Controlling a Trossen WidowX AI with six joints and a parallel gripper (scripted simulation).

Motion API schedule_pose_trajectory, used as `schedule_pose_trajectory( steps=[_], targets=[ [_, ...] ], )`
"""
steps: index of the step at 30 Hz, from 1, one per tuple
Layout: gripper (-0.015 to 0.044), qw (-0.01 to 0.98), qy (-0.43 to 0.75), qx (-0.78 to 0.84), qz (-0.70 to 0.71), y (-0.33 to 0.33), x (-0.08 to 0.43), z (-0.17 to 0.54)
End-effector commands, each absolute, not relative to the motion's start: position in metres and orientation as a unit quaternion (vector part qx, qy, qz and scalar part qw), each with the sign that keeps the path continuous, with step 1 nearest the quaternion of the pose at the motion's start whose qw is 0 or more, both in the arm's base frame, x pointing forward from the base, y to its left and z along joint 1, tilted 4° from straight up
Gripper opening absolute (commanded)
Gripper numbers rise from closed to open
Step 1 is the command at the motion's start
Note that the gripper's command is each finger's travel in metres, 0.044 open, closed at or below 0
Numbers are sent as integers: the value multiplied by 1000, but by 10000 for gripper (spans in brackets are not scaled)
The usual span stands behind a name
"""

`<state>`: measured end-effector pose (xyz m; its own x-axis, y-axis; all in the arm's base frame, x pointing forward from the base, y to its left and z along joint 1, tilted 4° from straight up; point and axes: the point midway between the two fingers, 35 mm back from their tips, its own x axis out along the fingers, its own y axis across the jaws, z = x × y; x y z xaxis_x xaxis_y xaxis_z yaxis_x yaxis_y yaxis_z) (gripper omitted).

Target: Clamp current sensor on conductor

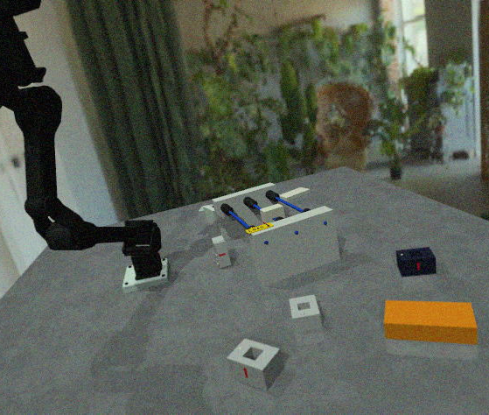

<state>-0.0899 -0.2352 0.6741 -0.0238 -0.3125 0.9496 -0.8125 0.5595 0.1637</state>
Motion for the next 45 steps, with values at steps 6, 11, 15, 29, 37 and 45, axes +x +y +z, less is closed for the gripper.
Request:
schedule_pose_trajectory(
  steps=[6, 11, 15, 29, 37, 45],
  targets=[
    [440, 627, -659, 342, 235, -158, -78, 685],
    [440, 694, -623, 269, 240, -83, -48, 684],
    [440, 746, -584, 214, 236, -30, -13, 674],
    [440, 905, -385, 56, 172, 71, 158, 573],
    [440, 966, -236, 8, 107, 63, 249, 475],
    [440, 997, -75, -4, 27, 18, 307, 360]
  ],
)
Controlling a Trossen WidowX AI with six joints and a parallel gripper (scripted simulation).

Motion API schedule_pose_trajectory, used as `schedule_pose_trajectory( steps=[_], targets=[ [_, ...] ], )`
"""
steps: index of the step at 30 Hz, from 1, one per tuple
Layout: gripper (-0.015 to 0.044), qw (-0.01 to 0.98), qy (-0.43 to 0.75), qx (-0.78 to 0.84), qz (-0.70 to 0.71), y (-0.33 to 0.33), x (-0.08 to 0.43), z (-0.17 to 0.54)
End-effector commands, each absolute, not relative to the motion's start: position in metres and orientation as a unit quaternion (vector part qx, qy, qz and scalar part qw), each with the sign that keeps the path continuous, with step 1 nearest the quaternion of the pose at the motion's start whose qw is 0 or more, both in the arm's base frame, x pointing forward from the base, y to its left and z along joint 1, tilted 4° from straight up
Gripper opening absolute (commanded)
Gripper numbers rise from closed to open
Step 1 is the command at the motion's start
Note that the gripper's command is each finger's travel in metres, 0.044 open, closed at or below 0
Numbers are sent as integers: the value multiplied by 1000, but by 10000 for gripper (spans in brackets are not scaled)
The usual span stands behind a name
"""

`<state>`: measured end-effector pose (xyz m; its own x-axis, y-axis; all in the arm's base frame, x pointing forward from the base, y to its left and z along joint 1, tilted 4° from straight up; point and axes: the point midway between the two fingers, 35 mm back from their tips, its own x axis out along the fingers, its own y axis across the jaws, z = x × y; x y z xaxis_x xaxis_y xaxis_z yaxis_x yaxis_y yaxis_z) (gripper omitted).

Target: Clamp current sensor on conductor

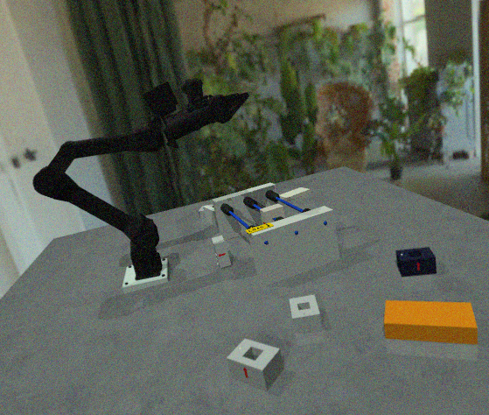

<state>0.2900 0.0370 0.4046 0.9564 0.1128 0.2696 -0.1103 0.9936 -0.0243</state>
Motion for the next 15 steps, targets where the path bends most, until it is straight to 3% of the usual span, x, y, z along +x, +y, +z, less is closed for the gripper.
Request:
schedule_pose_trajectory(
  steps=[1, 9, 15],
  targets=[
    [440, 998, -54, -3, 16, 11, 311, 345],
    [440, 1000, -19, 0, -3, -2, 317, 322],
    [440, 979, 180, 18, -90, -58, 325, 282]
  ],
)
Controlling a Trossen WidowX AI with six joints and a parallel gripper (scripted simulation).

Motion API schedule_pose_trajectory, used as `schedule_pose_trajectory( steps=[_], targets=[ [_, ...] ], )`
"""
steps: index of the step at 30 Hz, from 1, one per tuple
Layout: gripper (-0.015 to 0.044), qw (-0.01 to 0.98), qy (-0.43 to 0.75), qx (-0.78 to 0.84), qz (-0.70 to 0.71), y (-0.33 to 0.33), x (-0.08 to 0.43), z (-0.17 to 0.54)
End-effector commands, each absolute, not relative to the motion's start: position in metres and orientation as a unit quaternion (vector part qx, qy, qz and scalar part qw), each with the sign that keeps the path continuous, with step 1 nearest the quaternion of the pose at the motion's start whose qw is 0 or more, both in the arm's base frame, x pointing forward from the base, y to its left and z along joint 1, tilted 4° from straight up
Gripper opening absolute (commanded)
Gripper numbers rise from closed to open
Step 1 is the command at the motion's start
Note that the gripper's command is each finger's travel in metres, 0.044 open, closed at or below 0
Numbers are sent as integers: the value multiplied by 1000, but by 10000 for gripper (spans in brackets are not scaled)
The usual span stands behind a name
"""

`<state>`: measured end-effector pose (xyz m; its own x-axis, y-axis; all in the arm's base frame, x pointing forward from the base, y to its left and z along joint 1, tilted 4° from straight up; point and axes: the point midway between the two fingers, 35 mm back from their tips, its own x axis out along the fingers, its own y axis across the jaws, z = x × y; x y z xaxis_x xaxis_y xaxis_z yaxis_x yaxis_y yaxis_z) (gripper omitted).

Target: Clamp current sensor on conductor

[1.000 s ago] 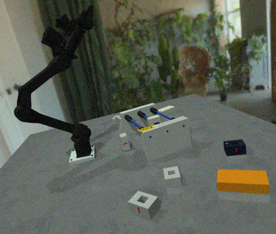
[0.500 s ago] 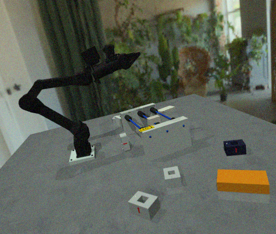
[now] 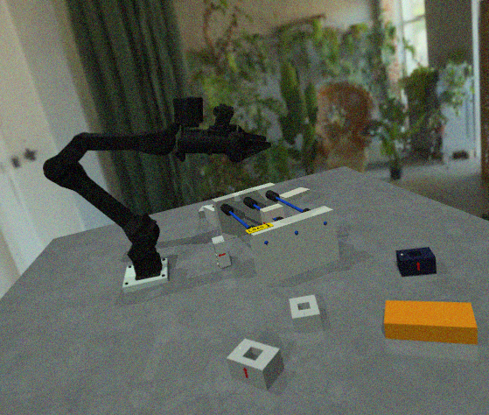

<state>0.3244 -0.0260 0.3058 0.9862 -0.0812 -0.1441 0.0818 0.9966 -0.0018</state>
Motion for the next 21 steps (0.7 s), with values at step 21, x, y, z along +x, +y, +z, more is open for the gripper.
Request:
schedule_pose_trajectory(
  steps=[21],
  targets=[
    [440, 829, 502, 122, -216, -130, 245, 238]
  ],
)
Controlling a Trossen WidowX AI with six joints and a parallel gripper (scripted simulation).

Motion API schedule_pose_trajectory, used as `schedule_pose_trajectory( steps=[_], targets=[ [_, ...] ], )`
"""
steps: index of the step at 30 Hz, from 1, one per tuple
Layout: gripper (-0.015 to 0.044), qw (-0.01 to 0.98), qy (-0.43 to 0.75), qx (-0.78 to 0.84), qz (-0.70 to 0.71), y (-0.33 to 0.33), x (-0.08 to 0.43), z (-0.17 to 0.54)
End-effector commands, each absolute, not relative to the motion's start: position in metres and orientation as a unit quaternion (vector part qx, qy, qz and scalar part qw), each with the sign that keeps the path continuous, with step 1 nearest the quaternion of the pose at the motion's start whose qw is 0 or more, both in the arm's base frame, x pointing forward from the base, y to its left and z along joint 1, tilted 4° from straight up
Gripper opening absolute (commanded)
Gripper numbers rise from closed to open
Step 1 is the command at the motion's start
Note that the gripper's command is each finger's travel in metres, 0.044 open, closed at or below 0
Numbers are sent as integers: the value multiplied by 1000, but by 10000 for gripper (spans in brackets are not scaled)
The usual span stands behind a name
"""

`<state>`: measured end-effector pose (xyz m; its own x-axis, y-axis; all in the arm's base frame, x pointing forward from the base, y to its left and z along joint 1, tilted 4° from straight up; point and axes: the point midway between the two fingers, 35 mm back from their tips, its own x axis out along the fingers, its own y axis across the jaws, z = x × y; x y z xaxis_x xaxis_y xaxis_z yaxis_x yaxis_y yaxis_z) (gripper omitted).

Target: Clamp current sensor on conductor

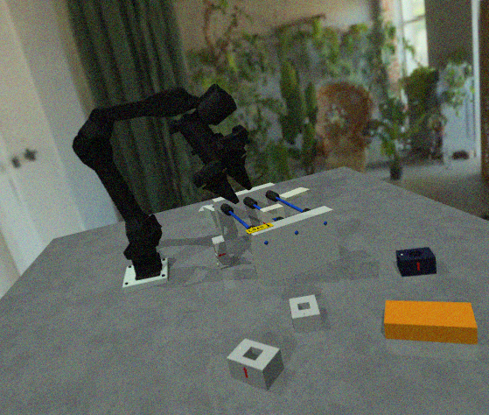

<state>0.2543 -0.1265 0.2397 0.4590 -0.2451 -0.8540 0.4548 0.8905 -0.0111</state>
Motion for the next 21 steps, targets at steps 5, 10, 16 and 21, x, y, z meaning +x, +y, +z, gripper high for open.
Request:
schedule_pose_trajectory(
  steps=[5, 10, 16, 21],
  targets=[
    [440, 829, 502, 122, -216, -130, 245, 238],
    [440, 829, 502, 122, -216, -130, 245, 238],
    [440, 829, 502, 122, -216, -130, 245, 238],
    [440, 825, 515, 113, -201, -122, 245, 231]
  ],
)
